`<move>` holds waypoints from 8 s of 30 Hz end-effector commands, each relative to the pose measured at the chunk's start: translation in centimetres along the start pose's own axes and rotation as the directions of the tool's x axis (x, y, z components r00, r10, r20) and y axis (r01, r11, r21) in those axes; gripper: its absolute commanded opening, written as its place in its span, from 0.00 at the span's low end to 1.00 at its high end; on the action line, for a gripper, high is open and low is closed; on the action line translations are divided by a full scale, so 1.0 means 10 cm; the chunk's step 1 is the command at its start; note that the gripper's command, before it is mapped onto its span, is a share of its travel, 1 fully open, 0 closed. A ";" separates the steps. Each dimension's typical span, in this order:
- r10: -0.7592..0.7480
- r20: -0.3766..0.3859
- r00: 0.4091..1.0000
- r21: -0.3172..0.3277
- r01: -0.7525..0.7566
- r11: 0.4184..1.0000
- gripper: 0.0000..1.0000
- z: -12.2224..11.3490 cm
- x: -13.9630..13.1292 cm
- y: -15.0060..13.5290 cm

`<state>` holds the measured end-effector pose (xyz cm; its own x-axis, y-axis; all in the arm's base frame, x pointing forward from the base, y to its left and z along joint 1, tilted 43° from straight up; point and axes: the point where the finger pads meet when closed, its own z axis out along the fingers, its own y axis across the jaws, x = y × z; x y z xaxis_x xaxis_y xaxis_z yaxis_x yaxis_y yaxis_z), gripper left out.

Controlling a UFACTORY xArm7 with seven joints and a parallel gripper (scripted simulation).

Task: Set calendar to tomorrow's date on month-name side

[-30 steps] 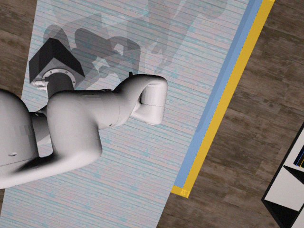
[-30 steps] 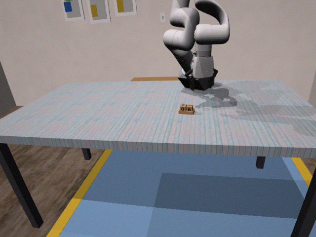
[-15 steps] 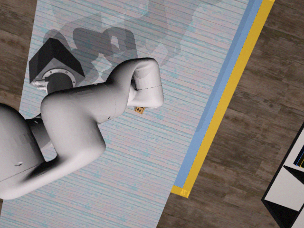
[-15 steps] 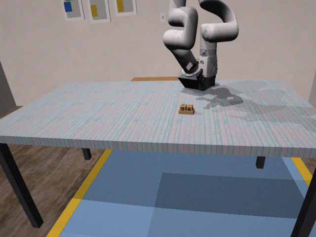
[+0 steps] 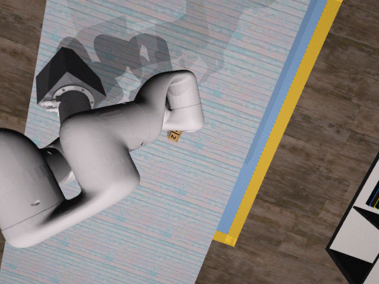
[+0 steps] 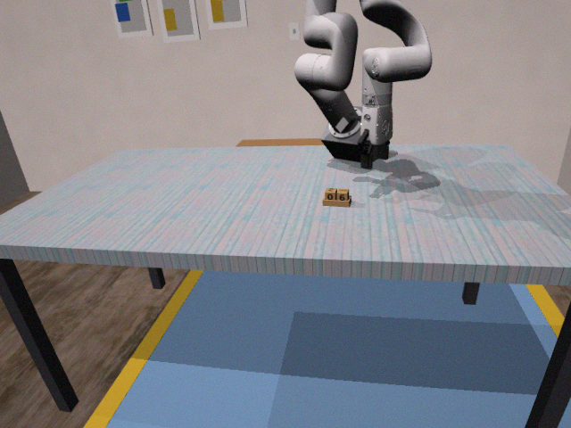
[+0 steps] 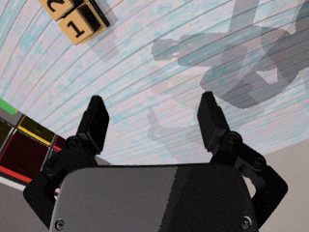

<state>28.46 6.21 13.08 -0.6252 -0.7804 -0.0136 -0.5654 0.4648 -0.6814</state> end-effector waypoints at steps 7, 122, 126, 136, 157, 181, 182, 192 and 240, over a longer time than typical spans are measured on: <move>-0.001 0.001 1.000 0.000 0.001 1.000 1.00 0.35 -0.01 0.00; -0.001 0.001 1.000 0.000 0.001 1.000 1.00 0.81 -0.01 0.00; -0.001 0.001 1.000 0.000 0.001 1.000 1.00 0.81 -0.01 0.00; -0.001 0.001 1.000 0.000 0.001 1.000 1.00 0.57 -0.01 0.00; -0.001 0.001 1.000 0.000 0.001 1.000 1.00 0.43 0.21 0.09; -0.001 0.001 1.000 0.000 0.001 1.000 1.00 0.40 0.43 0.18; -0.001 0.001 1.000 0.000 0.001 1.000 1.00 0.40 0.43 0.18; -0.001 0.001 1.000 0.000 0.001 1.000 1.00 0.40 0.43 0.18; -0.001 0.001 1.000 0.000 0.001 1.000 1.00 0.40 0.43 0.18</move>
<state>26.85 2.04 8.84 -0.6251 -0.7804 -0.0130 -0.5657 0.4644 -0.6814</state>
